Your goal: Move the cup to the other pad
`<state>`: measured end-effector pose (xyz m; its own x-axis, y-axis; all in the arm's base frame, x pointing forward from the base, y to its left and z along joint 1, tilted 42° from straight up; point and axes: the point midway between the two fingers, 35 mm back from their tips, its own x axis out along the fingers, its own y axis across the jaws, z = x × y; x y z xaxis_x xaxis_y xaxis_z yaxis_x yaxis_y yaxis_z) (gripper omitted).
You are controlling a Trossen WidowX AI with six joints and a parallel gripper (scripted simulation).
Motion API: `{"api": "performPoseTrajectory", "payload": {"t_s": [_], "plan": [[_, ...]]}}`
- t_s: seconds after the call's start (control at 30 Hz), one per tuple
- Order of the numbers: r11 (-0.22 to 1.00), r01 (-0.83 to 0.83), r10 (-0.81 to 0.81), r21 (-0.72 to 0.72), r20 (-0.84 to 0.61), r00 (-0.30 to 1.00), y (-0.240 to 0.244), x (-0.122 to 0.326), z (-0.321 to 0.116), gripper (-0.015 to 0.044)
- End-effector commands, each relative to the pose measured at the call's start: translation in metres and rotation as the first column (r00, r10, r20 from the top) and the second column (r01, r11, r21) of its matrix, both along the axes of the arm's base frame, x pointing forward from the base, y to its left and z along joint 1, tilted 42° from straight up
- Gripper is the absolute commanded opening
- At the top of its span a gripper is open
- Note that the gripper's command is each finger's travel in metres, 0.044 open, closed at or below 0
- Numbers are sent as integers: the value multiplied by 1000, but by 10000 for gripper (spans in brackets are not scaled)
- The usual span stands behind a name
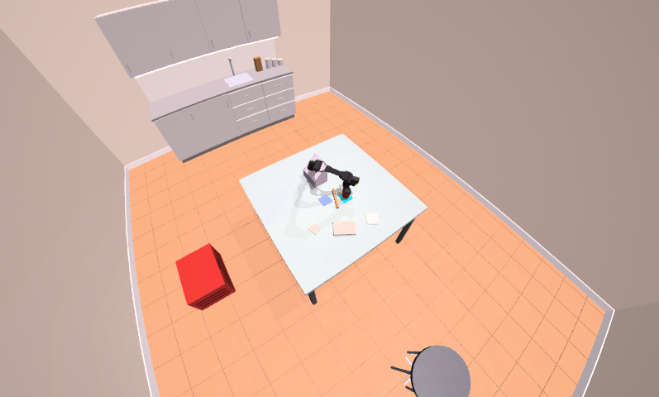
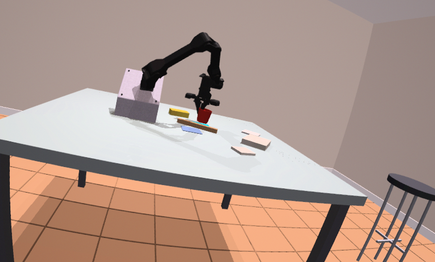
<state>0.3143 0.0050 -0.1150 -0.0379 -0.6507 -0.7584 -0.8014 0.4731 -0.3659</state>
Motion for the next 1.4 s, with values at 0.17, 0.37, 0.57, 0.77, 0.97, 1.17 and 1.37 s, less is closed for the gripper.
{"api": "performPoseTrajectory", "payload": {"t_s": [0.17, 0.37, 0.57, 0.77, 0.97, 1.17, 1.37], "plan": [[1000, -4, 4, -7, -13, 1000, -8, -4, -10, 0], [1000, 1, -1, -2, -4, 1000, -6, -2, -8, 0], [1000, 1, -1, -2, -4, 1000, -6, -2, -8, 0], [1000, 1, -1, -2, -4, 1000, -6, -2, -8, 128], [1000, 1, -1, -2, -4, 1000, -5, -1, -6, 128], [1000, 0, 0, -2, -6, 1000, 1, -1, 0, 128], [1000, -1, 1, -2, -8, 1000, 8, -1, 8, 128]]}}
